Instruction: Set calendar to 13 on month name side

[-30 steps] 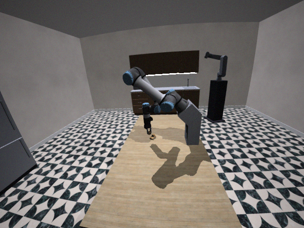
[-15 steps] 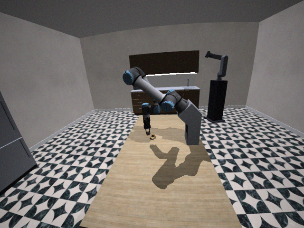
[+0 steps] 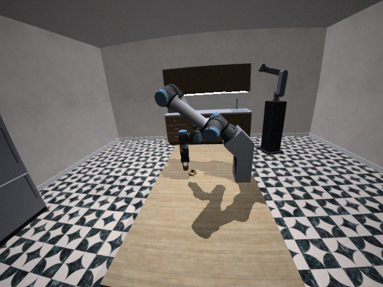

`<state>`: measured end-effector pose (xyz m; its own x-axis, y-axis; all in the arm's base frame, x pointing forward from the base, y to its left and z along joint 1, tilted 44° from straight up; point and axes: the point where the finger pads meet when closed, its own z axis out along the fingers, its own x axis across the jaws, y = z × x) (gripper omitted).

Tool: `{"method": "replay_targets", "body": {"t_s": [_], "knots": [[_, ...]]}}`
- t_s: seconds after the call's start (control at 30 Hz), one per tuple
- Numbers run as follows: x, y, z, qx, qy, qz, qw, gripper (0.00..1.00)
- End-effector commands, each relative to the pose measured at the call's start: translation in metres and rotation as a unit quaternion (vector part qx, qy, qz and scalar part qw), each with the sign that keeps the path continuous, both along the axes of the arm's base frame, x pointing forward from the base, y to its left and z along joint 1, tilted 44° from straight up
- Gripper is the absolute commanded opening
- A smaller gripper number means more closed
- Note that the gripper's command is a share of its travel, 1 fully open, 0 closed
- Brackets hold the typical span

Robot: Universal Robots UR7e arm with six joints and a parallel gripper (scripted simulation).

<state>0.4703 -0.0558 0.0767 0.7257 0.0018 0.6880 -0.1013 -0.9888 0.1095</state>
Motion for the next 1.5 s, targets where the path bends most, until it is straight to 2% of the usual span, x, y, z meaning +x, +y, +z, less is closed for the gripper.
{"method": "replay_targets", "body": {"t_s": [0.0,0.9,1.17,1.47], "knots": [[0.001,0.000,0.001,0.009,-0.002,-0.009,1.000,0.60],[0.002,0.000,0.000,0.011,-0.003,-0.012,1.000,0.60],[0.008,-0.001,-0.006,0.011,-0.003,-0.012,1.000,0.60],[0.024,-0.004,-0.023,0.011,-0.003,-0.012,1.000,0.60]]}}
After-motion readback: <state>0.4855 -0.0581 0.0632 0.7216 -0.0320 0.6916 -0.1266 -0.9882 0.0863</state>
